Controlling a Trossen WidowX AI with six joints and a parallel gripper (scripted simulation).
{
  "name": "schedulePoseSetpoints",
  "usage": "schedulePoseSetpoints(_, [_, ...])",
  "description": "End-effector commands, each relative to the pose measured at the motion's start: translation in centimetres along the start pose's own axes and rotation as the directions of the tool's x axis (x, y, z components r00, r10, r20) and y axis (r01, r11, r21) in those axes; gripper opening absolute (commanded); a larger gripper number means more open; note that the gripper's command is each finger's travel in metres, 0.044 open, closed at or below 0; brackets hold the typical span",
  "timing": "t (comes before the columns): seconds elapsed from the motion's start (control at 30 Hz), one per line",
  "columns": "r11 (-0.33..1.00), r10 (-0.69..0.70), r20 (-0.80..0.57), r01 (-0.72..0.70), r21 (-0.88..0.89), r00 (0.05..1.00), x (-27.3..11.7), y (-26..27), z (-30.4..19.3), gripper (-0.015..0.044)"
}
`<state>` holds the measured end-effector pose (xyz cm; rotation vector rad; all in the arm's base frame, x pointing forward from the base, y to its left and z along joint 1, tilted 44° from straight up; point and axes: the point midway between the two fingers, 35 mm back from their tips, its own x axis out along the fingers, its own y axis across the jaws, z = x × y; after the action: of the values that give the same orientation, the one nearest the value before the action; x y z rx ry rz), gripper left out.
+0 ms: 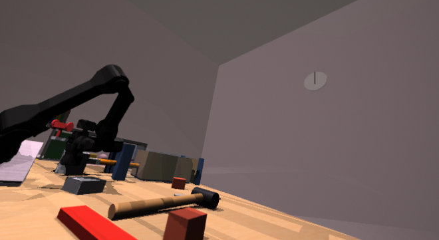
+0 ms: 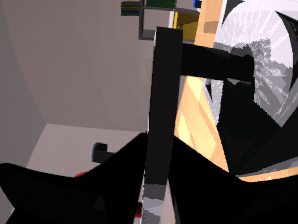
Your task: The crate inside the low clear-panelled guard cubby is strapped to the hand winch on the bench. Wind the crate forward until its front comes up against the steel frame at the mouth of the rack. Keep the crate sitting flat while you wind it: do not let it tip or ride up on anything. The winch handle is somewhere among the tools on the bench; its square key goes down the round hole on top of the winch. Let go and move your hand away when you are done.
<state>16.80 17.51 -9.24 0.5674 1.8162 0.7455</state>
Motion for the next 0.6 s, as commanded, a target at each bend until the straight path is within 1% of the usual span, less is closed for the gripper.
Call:
schedulePoseSetpoints(0.0, [1.0, 0.003, 0.0, -0.003, -0.004, 1.0, 0.01, -0.01, 0.07, 0.0])
schedulePoseSetpoints(0.57, [1.0, 0.003, -0.001, -0.003, -0.004, 1.0, 0.01, -0.34, 0.0, 0.0])
